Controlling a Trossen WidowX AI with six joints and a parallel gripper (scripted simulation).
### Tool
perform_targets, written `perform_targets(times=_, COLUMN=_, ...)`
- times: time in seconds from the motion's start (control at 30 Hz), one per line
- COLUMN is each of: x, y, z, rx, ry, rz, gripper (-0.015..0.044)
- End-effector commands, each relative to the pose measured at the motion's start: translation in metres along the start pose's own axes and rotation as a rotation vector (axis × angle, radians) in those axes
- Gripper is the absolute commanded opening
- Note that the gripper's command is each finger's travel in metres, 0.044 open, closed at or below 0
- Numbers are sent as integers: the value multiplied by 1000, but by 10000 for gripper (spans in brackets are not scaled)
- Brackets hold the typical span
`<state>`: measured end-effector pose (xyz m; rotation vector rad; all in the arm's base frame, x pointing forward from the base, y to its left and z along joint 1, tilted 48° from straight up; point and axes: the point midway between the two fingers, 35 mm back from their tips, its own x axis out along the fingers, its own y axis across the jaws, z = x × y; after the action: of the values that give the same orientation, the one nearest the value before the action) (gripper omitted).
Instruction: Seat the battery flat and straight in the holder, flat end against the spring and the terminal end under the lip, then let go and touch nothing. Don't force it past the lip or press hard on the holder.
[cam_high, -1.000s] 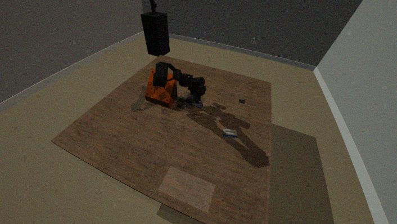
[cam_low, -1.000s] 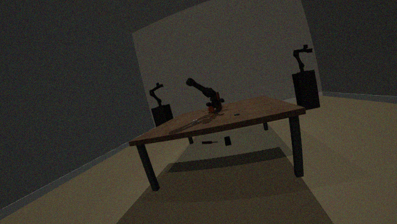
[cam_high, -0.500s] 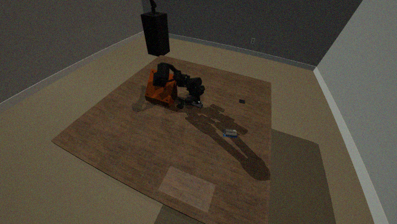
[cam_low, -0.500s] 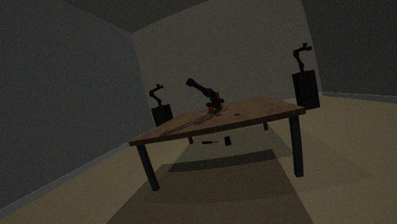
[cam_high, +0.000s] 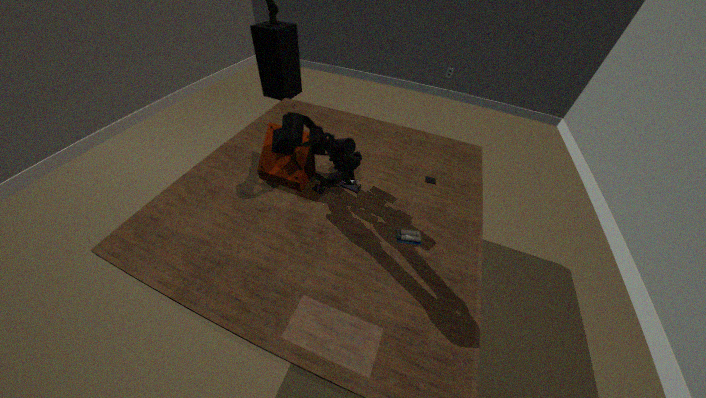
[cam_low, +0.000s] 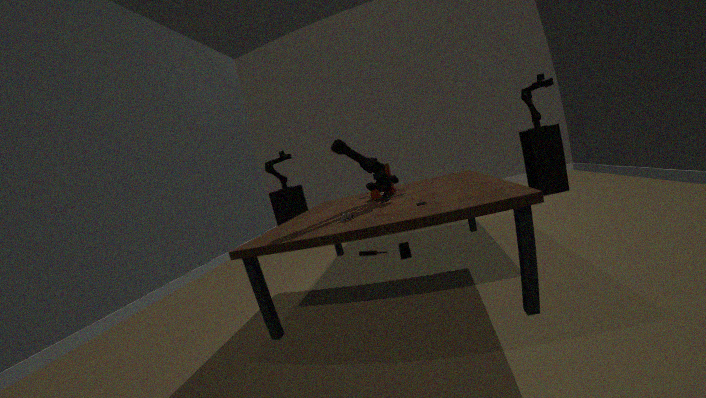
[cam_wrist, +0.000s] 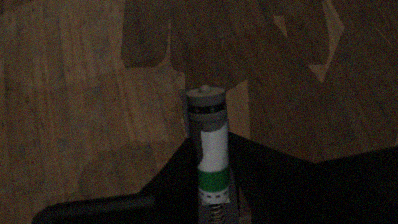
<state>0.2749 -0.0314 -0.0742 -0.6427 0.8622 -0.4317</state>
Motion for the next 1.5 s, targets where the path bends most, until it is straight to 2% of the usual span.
perform_targets(times=0.0, x=-1, y=0, z=-7, rx=-14, ry=8, rz=7, gripper=66)
perform_targets(times=1.47, x=-9, y=1, z=-22, rx=-15, ry=22, rz=23, gripper=66)
